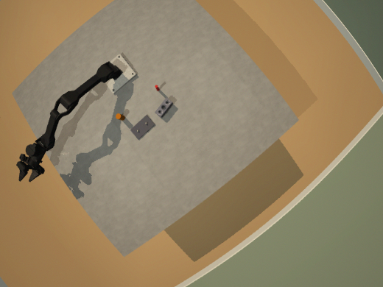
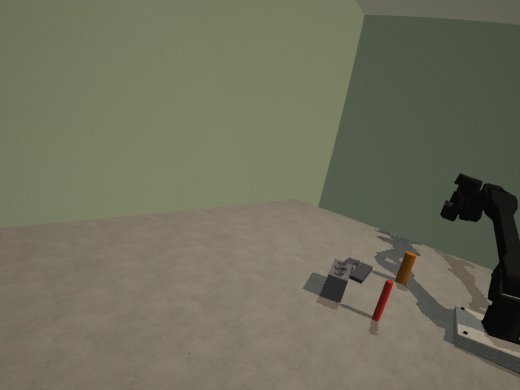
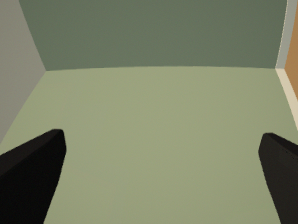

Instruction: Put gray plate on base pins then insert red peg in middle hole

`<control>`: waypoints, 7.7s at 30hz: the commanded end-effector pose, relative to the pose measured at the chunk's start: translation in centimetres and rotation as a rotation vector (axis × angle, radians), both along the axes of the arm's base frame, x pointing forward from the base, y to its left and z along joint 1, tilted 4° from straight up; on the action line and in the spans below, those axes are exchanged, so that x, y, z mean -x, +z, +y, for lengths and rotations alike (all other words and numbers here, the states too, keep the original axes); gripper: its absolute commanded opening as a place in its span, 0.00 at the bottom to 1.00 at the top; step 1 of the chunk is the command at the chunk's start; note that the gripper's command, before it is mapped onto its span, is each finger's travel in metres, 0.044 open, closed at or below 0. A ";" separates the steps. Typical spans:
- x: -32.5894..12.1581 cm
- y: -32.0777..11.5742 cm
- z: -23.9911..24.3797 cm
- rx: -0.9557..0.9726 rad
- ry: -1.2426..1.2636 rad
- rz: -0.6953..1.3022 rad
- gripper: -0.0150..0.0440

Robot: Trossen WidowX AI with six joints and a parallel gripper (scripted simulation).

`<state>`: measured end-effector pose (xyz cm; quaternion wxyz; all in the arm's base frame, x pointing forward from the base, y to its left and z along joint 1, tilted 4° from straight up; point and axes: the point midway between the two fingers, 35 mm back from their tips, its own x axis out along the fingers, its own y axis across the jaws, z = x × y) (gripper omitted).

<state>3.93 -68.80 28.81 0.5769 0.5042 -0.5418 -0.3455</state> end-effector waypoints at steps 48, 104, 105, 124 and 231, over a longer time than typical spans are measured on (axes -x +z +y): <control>-44.2 -10.7 46.6 -0.962 0.862 0.706 1.00; -31.1 -20.0 72.5 -1.057 1.037 1.595 1.00; -31.2 -20.2 72.5 -1.057 1.037 1.595 1.00; -31.4 -23.2 72.3 -1.057 1.037 1.595 1.00; -30.9 -13.3 67.5 -1.094 1.001 1.554 0.25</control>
